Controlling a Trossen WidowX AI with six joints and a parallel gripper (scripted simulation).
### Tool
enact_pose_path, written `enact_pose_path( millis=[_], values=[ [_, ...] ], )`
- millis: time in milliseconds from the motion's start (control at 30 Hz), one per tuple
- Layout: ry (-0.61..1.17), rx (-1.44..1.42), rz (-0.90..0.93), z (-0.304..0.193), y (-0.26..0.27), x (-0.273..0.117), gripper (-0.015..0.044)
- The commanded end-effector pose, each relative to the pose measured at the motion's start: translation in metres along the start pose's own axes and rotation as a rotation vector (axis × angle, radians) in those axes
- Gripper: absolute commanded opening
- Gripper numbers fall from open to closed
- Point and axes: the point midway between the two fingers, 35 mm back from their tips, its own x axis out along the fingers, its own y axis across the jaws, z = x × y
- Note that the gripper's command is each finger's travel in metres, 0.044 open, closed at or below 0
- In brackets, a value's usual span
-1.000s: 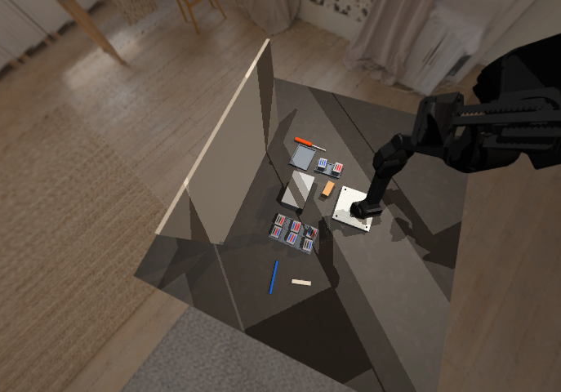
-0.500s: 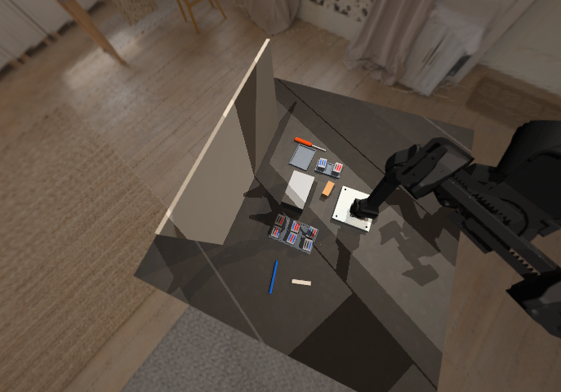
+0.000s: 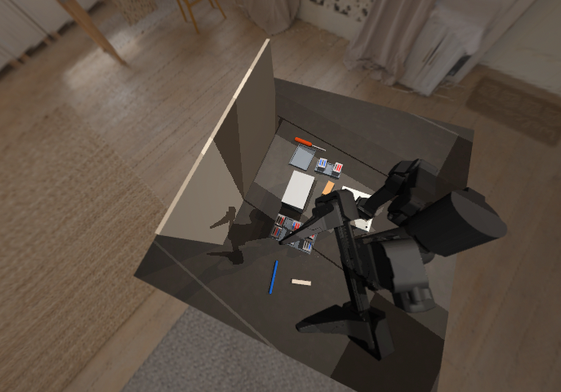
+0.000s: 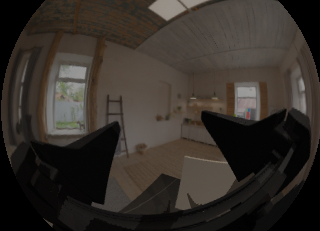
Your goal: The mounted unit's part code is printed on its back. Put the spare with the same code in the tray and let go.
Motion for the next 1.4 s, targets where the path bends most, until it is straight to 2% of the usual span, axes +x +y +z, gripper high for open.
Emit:
enact_pose_path(
  millis=[0, 267, 500, 800, 1100, 1167, 1367],
  values=[
    [0.133, -0.09, -0.006, -0.05, -0.009, 0.026, 0.044],
    [0.509, -0.199, -0.036, -0.176, -0.054, 0.058, 0.044],
    [0.865, -0.197, -0.105, -0.278, -0.123, 0.047, 0.044],
    [1.334, -0.018, -0.235, -0.381, -0.212, -0.022, 0.044],
    [1.785, 0.416, -0.433, -0.436, -0.27, -0.132, 0.044],
    [1.841, 0.495, -0.466, -0.439, -0.275, -0.149, 0.044],
    [1.848, 0.505, -0.47, -0.439, -0.276, -0.151, 0.044]
  ],
)
